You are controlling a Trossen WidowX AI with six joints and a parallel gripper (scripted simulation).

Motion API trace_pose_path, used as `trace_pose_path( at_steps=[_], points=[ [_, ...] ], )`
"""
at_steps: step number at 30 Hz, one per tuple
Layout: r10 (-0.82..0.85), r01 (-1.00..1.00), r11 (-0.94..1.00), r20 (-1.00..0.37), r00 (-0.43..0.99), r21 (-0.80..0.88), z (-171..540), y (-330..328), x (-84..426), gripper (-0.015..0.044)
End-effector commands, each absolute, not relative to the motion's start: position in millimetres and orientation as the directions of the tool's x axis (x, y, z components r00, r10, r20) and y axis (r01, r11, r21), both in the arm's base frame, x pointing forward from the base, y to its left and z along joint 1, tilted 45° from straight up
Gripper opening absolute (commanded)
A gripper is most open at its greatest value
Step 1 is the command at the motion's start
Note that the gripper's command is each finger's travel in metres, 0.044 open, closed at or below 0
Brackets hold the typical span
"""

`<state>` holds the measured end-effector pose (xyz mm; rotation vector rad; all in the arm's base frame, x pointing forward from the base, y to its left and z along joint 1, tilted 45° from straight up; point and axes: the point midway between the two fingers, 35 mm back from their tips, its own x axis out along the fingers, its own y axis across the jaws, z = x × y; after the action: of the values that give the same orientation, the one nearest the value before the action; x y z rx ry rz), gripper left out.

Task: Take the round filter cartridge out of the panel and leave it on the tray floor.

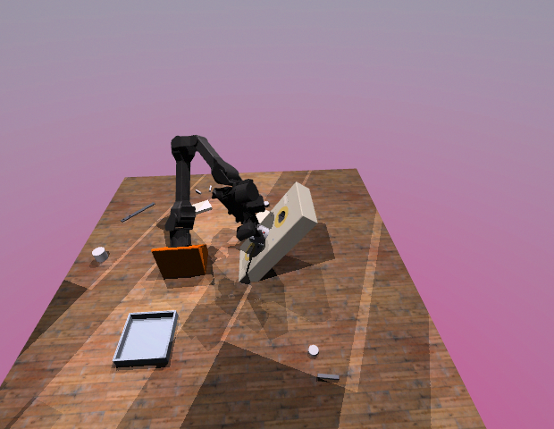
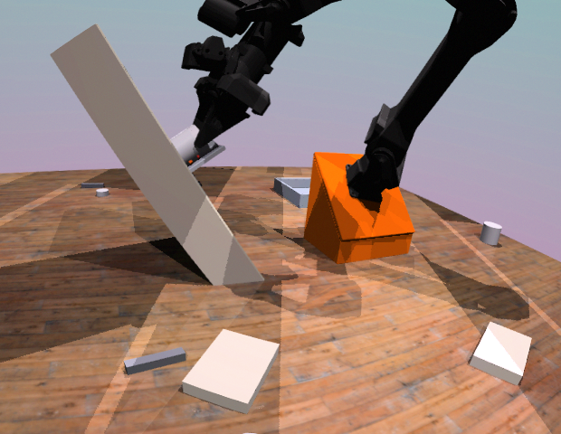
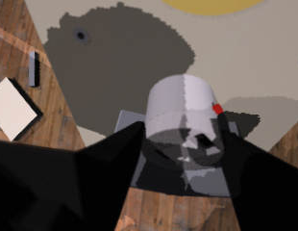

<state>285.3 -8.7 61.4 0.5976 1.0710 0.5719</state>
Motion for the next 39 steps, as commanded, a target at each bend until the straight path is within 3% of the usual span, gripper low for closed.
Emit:
trace_pose_path(
  at_steps=[1,6,15,31,39],
  points=[
    [0.686,-0.141,0.708,-0.627,0.369,0.692,62,-9,285,0.012],
    [0.686,-0.141,0.708,-0.627,0.369,0.692,67,-13,292,0.0],
    [0.685,-0.138,0.708,-0.628,0.369,0.692,78,-23,302,0.0],
    [0.685,-0.136,0.709,-0.63,0.366,0.692,133,-84,274,0.0],
    [0.683,-0.136,0.711,-0.631,0.367,0.69,113,-102,280,0.0]
  ],
)
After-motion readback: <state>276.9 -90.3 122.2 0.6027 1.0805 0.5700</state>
